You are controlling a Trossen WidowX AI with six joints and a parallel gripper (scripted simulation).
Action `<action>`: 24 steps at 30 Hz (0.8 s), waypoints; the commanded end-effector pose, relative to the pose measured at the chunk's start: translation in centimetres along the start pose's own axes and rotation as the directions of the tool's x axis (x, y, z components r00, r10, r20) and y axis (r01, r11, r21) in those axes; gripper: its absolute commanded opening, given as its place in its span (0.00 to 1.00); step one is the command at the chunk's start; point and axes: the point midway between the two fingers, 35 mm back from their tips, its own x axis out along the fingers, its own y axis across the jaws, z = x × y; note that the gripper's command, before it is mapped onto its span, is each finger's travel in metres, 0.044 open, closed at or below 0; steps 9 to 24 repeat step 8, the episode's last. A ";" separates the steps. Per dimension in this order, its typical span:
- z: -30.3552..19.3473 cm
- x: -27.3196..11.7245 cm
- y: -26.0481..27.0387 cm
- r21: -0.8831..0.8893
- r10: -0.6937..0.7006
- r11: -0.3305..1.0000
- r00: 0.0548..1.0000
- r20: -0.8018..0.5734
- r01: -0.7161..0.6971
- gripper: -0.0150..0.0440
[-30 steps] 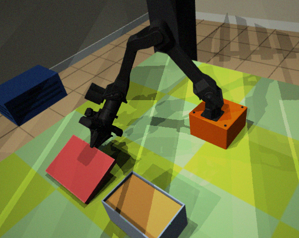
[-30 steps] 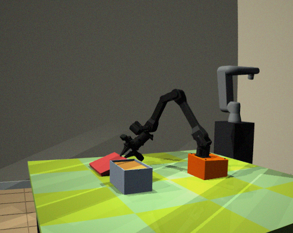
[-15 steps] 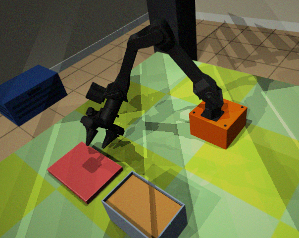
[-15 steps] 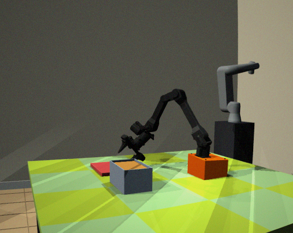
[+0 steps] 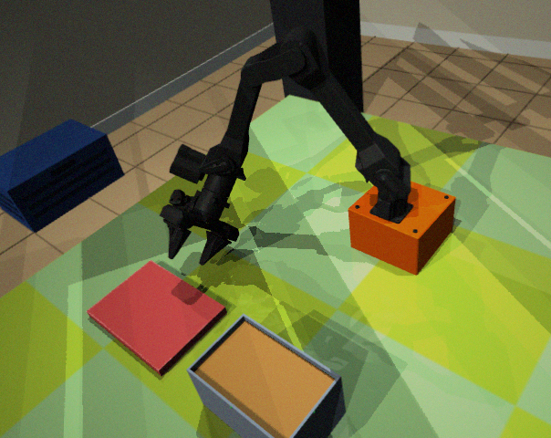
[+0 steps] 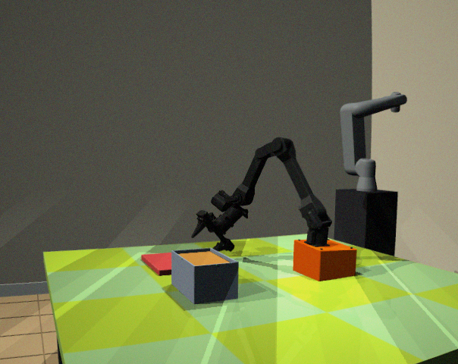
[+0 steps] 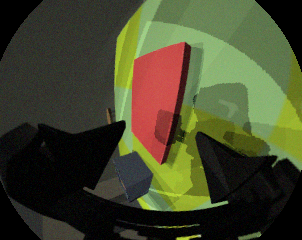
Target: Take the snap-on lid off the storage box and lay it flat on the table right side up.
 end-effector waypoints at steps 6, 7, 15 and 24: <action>-0.1 -1.5 -1.0 -0.006 0.003 1.000 1.000 -0.002 -0.003 1.00; -0.1 -1.6 -1.1 -0.006 0.003 1.000 1.000 -0.002 -0.003 1.00; -0.1 -1.8 -1.3 -0.006 0.003 1.000 1.000 -0.002 -0.003 1.00; -0.1 -1.8 -1.3 -0.006 0.003 1.000 1.000 -0.002 -0.003 1.00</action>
